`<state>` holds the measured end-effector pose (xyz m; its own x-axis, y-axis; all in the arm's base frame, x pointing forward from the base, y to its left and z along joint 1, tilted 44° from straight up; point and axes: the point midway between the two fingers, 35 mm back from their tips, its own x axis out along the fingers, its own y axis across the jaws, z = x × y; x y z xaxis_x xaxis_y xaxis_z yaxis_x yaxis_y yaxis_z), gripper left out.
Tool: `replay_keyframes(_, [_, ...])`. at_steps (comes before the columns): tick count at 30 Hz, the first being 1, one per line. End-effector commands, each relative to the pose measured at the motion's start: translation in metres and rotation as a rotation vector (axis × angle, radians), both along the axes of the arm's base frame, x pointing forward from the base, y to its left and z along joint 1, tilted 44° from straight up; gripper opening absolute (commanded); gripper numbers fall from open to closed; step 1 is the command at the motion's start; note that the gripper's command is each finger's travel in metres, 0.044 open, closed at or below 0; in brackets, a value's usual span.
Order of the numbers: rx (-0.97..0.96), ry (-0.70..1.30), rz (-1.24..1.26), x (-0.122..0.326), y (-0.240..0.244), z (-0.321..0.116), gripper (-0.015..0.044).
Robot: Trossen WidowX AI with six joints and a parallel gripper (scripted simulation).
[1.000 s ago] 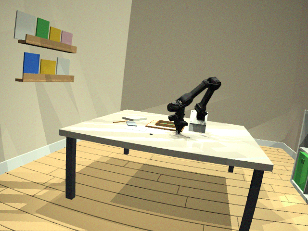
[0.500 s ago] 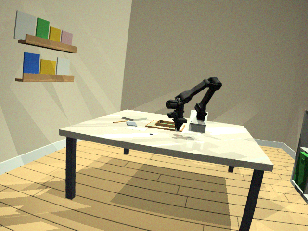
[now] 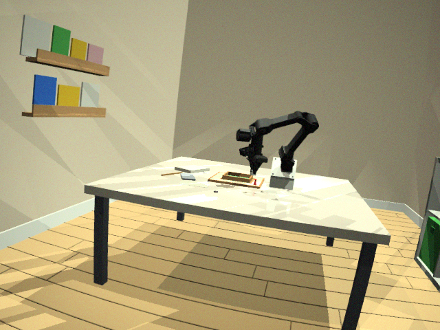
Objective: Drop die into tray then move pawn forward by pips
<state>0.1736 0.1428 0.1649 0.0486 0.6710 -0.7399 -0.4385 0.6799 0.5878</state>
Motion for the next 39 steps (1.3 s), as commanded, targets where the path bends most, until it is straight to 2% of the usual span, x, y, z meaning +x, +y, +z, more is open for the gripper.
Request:
replay_keyframes(1, [0.011,-0.001,0.002,-0.003,-0.009,0.012,0.0])
replay_keyframes(10, [0.026,0.013,-0.02,-0.006,-0.025,0.029,0.0])
replay_keyframes(28, [0.027,0.426,-0.484,0.051,-0.059,-0.016,0.0])
replay_keyframes(39, [0.001,0.682,-0.758,0.069,-0.087,-0.052,0.0])
